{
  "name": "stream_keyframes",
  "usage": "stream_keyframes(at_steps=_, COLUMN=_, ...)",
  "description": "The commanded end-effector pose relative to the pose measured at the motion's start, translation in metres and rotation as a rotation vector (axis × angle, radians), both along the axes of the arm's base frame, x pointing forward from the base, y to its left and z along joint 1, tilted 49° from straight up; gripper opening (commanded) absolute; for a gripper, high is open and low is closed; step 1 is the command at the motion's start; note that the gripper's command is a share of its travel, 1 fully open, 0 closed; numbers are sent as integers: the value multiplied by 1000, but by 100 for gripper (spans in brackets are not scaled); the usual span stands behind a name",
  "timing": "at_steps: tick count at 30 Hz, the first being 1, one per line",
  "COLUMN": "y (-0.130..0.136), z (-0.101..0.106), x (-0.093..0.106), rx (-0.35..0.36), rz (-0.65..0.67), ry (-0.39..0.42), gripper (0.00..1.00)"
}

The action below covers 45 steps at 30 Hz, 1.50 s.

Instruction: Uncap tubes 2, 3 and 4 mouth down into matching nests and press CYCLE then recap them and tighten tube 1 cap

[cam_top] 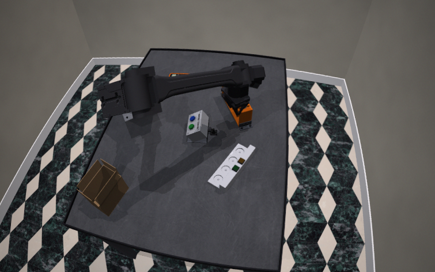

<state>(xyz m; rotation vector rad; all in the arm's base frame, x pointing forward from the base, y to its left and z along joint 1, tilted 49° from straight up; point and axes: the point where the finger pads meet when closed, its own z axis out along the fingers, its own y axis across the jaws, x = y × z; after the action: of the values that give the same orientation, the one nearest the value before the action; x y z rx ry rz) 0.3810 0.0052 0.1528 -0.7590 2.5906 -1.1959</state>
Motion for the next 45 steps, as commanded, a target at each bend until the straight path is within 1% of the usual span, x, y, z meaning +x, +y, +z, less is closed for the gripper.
stream_keyframes(at_steps=1, y=16, z=-6, x=6, rx=33, rz=-41, ry=-58, gripper=49)
stream_keyframes(at_steps=2, y=25, z=-4, x=14, rx=72, rz=-96, ry=-131, gripper=49)
stream_keyframes(at_steps=5, y=43, z=-21, x=16, rx=153, rz=-243, ry=-267, gripper=49)
stream_keyframes(at_steps=6, y=43, z=-21, x=16, rx=162, rz=-259, ry=-283, gripper=49)
stream_keyframes(at_steps=7, y=43, z=-21, x=16, rx=162, rz=-259, ry=-283, gripper=49)
stream_keyframes(at_steps=8, y=50, z=-27, x=17, rx=191, rz=-309, ry=-332, gripper=49)
stream_keyframes(at_steps=10, y=36, z=-27, x=19, rx=188, rz=-348, ry=-341, gripper=49)
stream_keyframes(at_steps=11, y=56, z=-33, x=19, rx=226, rz=-369, ry=-391, gripper=49)
stream_keyframes(at_steps=13, y=56, z=-33, x=19, rx=226, rz=-369, ry=-391, gripper=49)
stream_keyframes(at_steps=14, y=63, z=-38, x=20, rx=257, rz=-423, ry=-445, gripper=49)
stream_keyframes(at_steps=15, y=63, z=-38, x=20, rx=257, rz=-423, ry=-445, gripper=49)
stream_keyframes(at_steps=16, y=69, z=-44, x=21, rx=289, rz=-478, ry=-499, gripper=49)
stream_keyframes(at_steps=17, y=69, z=-44, x=21, rx=289, rz=-478, ry=-499, gripper=49)
stream_keyframes(at_steps=18, y=76, z=-49, x=22, rx=320, rz=-530, ry=-551, gripper=49)
stream_keyframes(at_steps=19, y=76, z=-49, x=22, rx=321, rz=-532, ry=-553, gripper=49)
stream_keyframes(at_steps=20, y=82, z=-55, x=24, rx=349, rz=-580, ry=-601, gripper=49)
stream_keyframes(at_steps=21, y=82, z=-55, x=24, rx=353, rz=-587, ry=-607, gripper=49)
stream_keyframes(at_steps=22, y=89, z=-61, x=25, rx=379, rz=-631, ry=-651, gripper=49)
stream_keyframes(at_steps=23, y=89, z=-61, x=25, rx=385, rz=-642, ry=-661, gripper=49)
stream_keyframes(at_steps=24, y=76, z=-61, x=28, rx=374, rz=-673, ry=-669, gripper=49)
stream_keyframes(at_steps=25, y=95, z=-66, x=26, rx=416, rz=-697, ry=-715, gripper=49)
stream_keyframes(at_steps=26, y=95, z=-66, x=26, rx=416, rz=-697, ry=-715, gripper=49)
stream_keyframes(at_steps=27, y=102, z=-72, x=28, rx=448, rz=-751, ry=-769, gripper=49)
stream_keyframes(at_steps=30, y=102, z=-72, x=28, rx=448, rz=-751, ry=-769, gripper=49)
stream_keyframes(at_steps=32, y=115, z=-83, x=30, rx=509, rz=-856, ry=-872, gripper=49)
stream_keyframes(at_steps=33, y=115, z=-83, x=30, rx=512, rz=-861, ry=-877, gripper=49)
stream_keyframes(at_steps=34, y=121, z=-89, x=31, rx=540, rz=-909, ry=-924, gripper=49)
stream_keyframes(at_steps=35, y=121, z=-89, x=31, rx=543, rz=-916, ry=-931, gripper=49)
stream_keyframes(at_steps=36, y=128, z=-94, x=33, rx=570, rz=-961, ry=-975, gripper=49)
stream_keyframes(at_steps=37, y=127, z=-94, x=33, rx=575, rz=-972, ry=-985, gripper=49)
stream_keyframes(at_steps=38, y=134, z=-100, x=34, rx=601, rz=-1013, ry=-1026, gripper=49)
stream_keyframes(at_steps=39, y=129, z=-100, x=35, rx=602, rz=-1035, ry=-1043, gripper=49)
stream_keyframes(at_steps=40, y=118, z=-100, x=39, rx=589, rz=-1059, ry=-1053, gripper=49)
stream_keyframes(at_steps=41, y=140, z=-105, x=35, rx=639, rz=-1082, ry=-1091, gripper=49)
stream_keyframes(at_steps=42, y=140, z=-105, x=35, rx=639, rz=-1081, ry=-1092, gripper=49)
stream_keyframes(at_steps=43, y=147, z=-111, x=36, rx=669, rz=-1134, ry=-1141, gripper=49)
stream_keyframes(at_steps=44, y=153, z=-116, x=37, rx=669, rz=-1134, ry=-1141, gripper=49)
stream_keyframes(at_steps=45, y=153, z=-116, x=37, rx=669, rz=-1133, ry=-1142, gripper=49)
